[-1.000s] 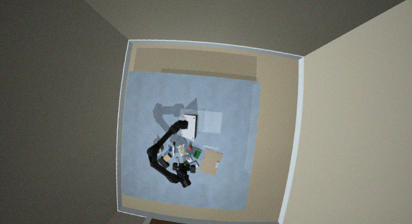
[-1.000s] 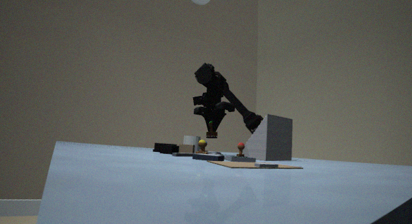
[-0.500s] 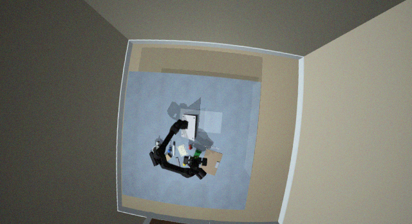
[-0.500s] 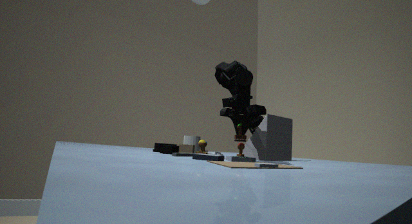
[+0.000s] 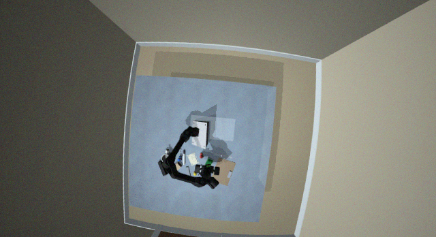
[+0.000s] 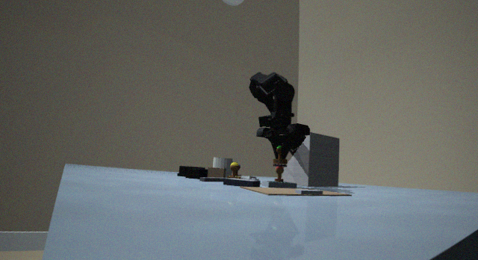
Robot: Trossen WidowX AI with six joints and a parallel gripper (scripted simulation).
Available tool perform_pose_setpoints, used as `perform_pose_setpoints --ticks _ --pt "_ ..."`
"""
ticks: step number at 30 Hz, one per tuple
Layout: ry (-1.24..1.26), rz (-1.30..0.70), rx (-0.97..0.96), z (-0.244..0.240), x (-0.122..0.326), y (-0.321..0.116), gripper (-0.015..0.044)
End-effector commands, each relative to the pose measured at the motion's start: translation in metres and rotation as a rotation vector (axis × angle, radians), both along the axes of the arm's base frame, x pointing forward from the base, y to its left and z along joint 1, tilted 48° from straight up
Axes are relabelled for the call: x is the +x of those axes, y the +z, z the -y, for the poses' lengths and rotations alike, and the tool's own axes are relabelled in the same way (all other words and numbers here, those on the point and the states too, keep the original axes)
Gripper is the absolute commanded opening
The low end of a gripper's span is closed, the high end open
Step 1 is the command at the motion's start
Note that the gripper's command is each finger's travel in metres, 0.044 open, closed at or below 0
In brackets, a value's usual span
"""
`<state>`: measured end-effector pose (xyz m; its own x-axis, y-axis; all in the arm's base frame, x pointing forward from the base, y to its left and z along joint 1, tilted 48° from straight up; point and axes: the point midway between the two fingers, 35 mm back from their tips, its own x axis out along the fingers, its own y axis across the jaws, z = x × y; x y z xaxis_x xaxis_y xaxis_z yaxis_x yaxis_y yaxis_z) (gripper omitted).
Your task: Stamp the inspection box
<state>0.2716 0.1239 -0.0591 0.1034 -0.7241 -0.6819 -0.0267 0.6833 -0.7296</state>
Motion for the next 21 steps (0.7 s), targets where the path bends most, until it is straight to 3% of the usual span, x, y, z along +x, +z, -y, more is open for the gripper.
perform_pose_setpoints --ticks 1,21 --pt "0.003 -0.002 -0.002 0.0024 0.0 -0.0024 0.0" --pt "0.003 -0.002 -0.003 0.0119 0.0019 -0.0116 0.0"
